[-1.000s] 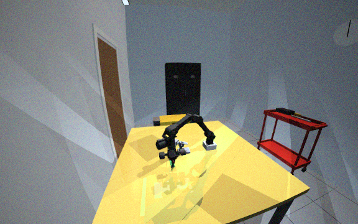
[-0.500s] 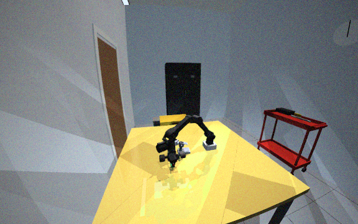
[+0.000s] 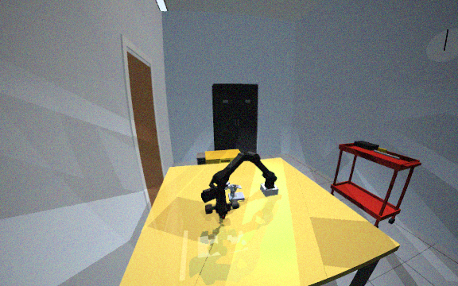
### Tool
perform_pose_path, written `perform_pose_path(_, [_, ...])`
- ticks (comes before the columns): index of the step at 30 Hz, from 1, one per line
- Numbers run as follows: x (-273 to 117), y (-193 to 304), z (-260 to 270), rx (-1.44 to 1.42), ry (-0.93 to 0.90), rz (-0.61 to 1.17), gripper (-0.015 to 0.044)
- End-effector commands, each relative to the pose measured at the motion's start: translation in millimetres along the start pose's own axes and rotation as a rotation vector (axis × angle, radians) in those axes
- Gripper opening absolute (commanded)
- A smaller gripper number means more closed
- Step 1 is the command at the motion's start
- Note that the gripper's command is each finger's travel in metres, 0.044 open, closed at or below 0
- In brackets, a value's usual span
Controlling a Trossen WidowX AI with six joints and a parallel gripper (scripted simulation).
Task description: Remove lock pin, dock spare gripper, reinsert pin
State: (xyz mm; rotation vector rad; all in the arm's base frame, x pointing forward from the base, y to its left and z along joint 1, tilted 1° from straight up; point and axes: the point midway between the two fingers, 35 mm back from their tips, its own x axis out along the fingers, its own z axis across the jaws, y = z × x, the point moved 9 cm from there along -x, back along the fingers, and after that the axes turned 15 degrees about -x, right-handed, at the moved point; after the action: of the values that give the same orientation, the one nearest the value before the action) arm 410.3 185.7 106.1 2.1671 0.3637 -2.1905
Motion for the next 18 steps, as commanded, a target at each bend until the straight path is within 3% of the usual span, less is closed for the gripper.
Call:
perform_pose_path(1, [2.2, 0.1, -0.1, -0.007, 0.001, 0.0, 0.0])
perform_pose_path(6, [2.2, 0.1, -0.1, -0.007, 0.001, 0.0, 0.0])
perform_pose_path(13, [1.6, 0.2, 0.0, 0.0, 0.0, 0.0, 0.0184])
perform_pose_path(18, [1.6, 0.2, 0.0, 0.0, 0.0, 0.0, 0.02])
